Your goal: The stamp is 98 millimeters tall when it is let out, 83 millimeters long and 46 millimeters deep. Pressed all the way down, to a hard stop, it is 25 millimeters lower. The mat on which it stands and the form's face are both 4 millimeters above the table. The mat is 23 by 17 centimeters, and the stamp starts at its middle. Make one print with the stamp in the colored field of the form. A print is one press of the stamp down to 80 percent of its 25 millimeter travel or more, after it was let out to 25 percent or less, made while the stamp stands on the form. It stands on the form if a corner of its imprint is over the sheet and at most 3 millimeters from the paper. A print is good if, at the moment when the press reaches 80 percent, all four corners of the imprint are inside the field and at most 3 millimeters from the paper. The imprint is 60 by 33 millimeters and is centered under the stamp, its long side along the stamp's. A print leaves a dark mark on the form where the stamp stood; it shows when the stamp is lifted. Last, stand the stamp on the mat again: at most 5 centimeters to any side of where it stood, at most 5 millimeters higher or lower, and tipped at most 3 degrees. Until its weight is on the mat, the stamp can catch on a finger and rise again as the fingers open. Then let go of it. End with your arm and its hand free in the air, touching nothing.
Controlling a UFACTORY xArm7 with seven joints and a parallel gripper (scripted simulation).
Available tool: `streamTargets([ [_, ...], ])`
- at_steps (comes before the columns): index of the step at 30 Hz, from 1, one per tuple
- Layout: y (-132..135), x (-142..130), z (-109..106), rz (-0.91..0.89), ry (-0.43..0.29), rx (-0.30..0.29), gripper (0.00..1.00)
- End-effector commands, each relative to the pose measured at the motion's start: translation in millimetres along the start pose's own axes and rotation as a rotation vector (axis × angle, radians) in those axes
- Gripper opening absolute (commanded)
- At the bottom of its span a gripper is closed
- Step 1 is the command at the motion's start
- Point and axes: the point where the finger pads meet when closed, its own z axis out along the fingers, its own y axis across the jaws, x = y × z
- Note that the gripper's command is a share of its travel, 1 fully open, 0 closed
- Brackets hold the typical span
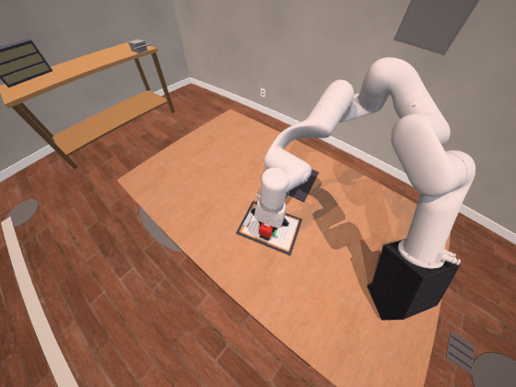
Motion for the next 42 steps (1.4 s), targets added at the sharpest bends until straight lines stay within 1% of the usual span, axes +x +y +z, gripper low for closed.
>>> streamTargets([
  [1,2,32,-6,-0.002,-0.007,0.005,0.29],
  [3,2,41,-7,-0.002,-0.007,0.005,0.29],
  [8,3,48,-8,-0.002,-0.007,0.005,0.29],
  [23,3,48,-6,-0.002,-0.007,0.005,0.29],
  [28,3,49,0,-0.002,-0.007,0.005,0.29],
  [37,3,50,21,-0.002,-0.007,0.005,0.29],
  [39,3,50,21,-0.002,-0.007,0.005,0.29],
  [42,3,50,27,-0.002,-0.007,0.005,0.29],
])
